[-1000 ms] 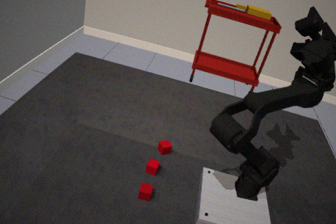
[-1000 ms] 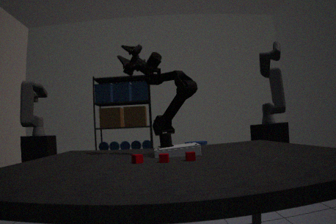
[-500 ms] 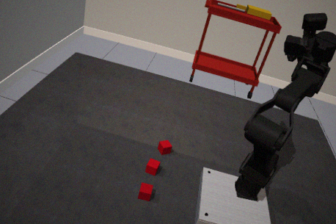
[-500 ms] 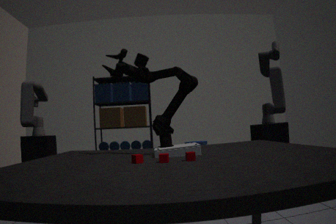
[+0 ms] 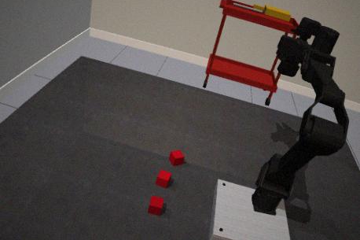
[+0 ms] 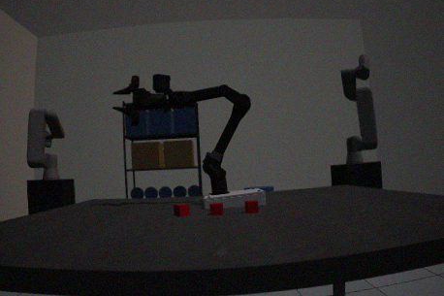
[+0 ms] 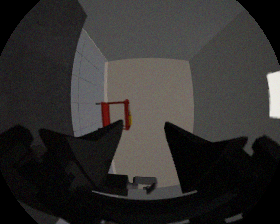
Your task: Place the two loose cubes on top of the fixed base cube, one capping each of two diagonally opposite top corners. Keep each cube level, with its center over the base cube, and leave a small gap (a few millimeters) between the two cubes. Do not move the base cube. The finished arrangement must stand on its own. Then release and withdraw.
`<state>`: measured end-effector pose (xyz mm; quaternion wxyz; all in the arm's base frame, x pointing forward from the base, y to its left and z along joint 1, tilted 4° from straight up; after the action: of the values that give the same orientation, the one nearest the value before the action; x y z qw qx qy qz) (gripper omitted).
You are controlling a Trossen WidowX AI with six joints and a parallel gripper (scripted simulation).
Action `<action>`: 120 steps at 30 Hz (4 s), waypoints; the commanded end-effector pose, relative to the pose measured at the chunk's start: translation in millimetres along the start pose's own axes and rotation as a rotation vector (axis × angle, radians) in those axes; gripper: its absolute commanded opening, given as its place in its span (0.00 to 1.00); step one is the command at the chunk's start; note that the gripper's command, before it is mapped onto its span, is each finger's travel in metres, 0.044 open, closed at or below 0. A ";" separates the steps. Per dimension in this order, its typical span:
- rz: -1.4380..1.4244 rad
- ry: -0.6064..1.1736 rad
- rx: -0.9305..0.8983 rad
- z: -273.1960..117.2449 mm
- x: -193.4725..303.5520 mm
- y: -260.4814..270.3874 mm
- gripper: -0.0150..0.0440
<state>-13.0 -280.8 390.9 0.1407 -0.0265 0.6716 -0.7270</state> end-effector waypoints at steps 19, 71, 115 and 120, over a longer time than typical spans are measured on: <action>0.271 -0.152 -0.819 37.8 -138.2 139.4 0.70; -0.314 -0.064 -1.605 -106.6 -261.0 320.0 0.70; -0.313 -0.064 -1.605 -103.9 -264.5 321.5 0.43; -0.313 -0.064 -1.605 -103.0 -267.8 306.1 0.43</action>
<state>271.5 -134.8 108.1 -0.0055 -0.2347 0.9715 -0.0328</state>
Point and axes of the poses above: the point midway between the two fingers, 35 mm back from their tips, its own z axis out along the fingers, its own y axis across the jaws, x = y × z, the point moved 5 cm from there along -z, back along the fingers, and after that the axes turned 6 degrees about z, right-handed, at the moved point
